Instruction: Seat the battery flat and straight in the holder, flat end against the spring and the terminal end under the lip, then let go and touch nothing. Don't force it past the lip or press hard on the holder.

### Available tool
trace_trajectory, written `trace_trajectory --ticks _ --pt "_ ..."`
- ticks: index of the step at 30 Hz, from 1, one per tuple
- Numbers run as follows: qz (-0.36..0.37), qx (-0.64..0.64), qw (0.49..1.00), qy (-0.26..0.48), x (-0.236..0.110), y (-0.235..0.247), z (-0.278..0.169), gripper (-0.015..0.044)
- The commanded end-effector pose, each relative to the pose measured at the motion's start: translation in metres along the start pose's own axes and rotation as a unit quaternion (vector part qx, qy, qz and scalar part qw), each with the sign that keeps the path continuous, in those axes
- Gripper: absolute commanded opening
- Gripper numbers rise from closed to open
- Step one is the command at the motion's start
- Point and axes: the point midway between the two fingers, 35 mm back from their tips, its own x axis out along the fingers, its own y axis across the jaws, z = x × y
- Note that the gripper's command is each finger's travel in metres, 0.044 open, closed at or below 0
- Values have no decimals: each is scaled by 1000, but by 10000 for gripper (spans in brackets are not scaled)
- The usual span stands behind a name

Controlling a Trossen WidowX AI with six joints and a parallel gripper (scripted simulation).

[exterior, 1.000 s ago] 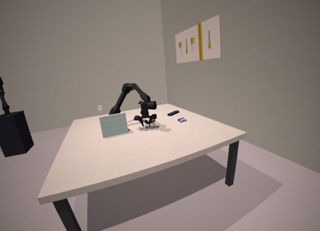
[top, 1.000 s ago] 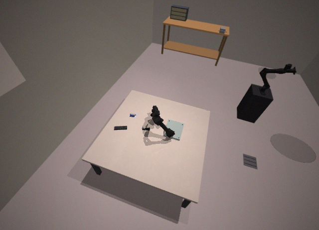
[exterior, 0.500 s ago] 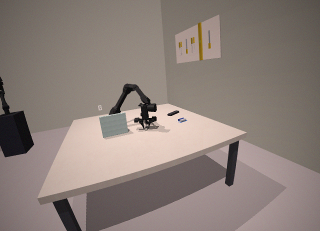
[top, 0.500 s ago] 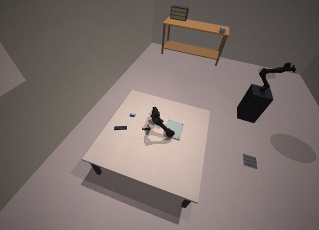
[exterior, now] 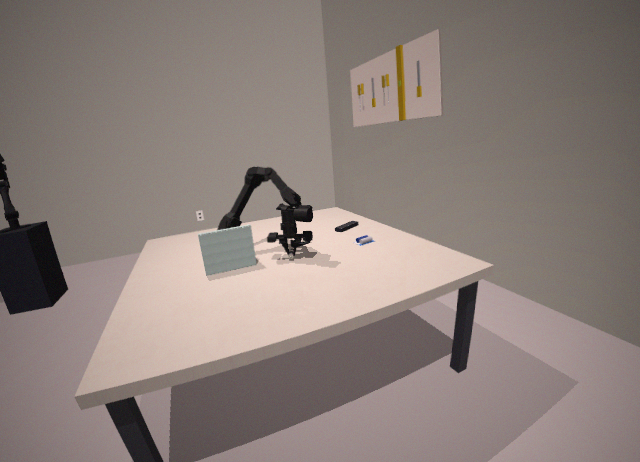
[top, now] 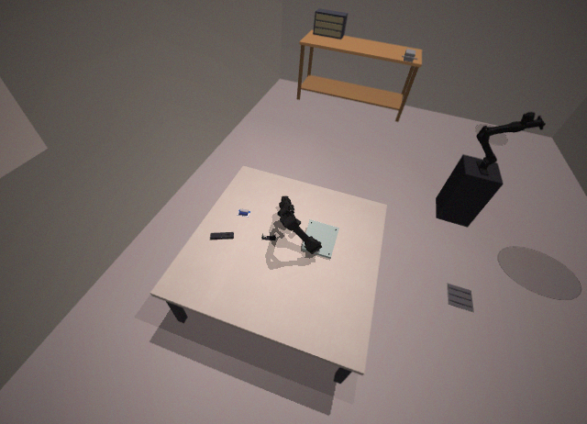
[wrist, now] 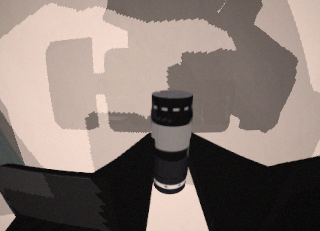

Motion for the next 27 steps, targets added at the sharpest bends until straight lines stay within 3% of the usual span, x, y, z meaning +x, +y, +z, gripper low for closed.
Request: trace_trajectory --ticks 1,8,27 --pt "-10 -5 1000 6 -31 -3 -2 75" --pt "-11 21 1000 7 -40 -6 7 75" --pt "-21 331 943 7 -61 -26 133 75"
